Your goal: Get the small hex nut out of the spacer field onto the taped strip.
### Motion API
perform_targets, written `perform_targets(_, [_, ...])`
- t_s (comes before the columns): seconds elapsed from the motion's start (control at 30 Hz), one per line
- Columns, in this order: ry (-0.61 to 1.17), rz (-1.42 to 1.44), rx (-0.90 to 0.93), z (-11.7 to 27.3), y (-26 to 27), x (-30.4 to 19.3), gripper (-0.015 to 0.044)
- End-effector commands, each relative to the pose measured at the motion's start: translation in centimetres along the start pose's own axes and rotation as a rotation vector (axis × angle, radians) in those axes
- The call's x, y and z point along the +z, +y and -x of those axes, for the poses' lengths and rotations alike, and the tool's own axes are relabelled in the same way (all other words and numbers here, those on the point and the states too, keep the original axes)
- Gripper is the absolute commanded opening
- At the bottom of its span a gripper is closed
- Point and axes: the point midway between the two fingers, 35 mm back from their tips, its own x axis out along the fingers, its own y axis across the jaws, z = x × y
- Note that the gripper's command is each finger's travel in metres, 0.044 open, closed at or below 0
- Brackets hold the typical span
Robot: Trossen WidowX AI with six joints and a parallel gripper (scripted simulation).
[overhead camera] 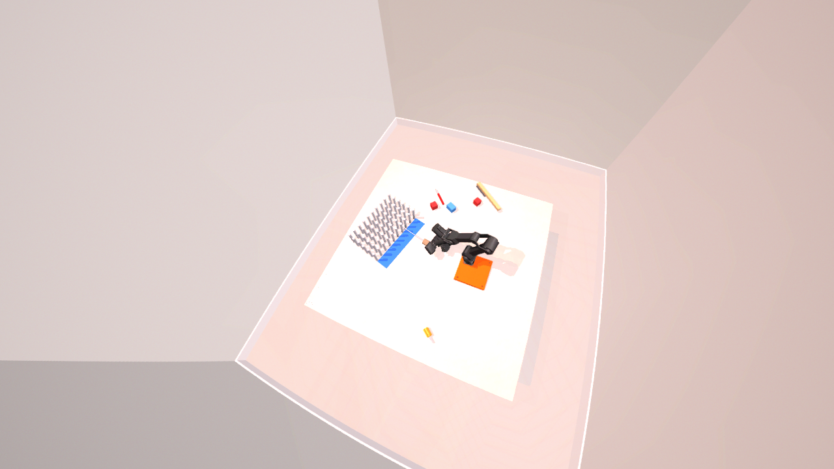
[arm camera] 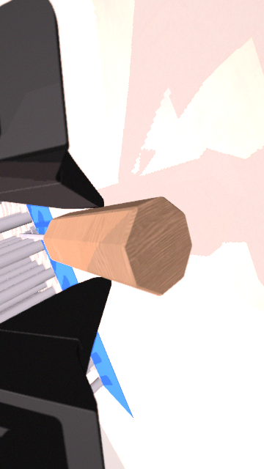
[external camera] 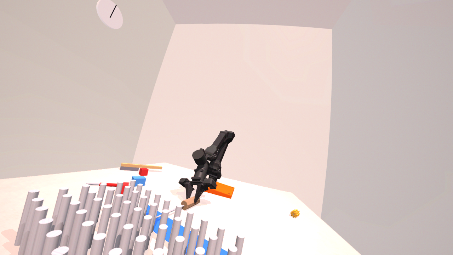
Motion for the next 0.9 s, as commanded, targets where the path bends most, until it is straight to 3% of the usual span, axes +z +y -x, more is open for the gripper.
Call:
perform_targets(0.0, [0.004,-0.003,0.002,0.21,0.02,0.18,0.0000])
perform_targets(0.87, [0.003,-0.003,0.003,0.81,0.00,1.05,0.0000])
